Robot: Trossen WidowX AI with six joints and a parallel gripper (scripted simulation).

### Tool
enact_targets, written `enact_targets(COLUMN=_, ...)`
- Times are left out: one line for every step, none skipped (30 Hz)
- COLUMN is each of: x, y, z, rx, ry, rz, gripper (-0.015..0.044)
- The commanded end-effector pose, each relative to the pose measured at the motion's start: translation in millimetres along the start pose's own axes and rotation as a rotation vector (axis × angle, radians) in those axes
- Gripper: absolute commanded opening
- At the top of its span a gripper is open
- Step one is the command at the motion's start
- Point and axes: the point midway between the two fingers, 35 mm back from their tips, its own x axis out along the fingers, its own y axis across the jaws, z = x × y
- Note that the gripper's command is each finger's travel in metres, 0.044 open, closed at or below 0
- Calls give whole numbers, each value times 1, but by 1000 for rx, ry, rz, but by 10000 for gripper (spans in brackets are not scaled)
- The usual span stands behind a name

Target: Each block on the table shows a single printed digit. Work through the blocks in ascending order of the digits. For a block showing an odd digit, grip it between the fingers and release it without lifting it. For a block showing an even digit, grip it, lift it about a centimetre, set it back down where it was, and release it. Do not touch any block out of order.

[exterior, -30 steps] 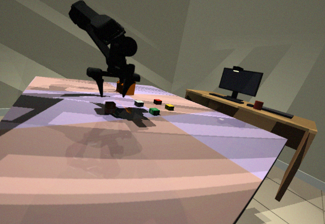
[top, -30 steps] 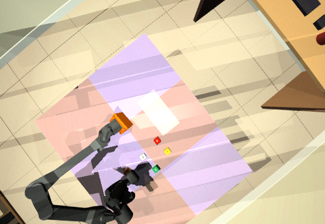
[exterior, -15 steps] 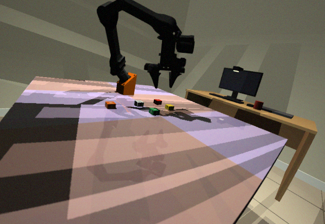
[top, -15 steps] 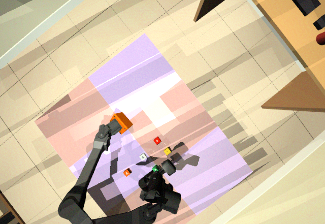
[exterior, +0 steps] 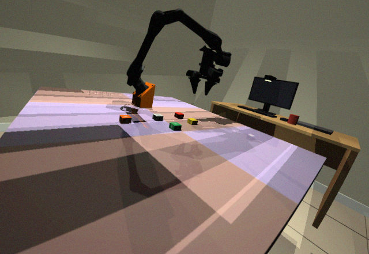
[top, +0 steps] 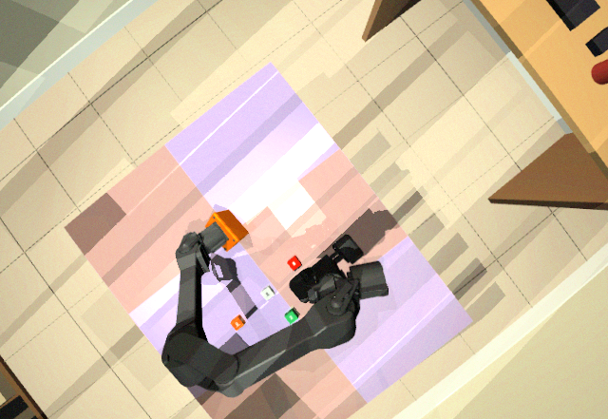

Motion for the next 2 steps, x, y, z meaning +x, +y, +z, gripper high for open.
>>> enact_targets(x=-2, y=2, z=3, rx=27, ry=4, rz=7, gripper=400)
enact_targets(x=-2, y=2, z=3, rx=27, ry=4, rz=7, gripper=400)
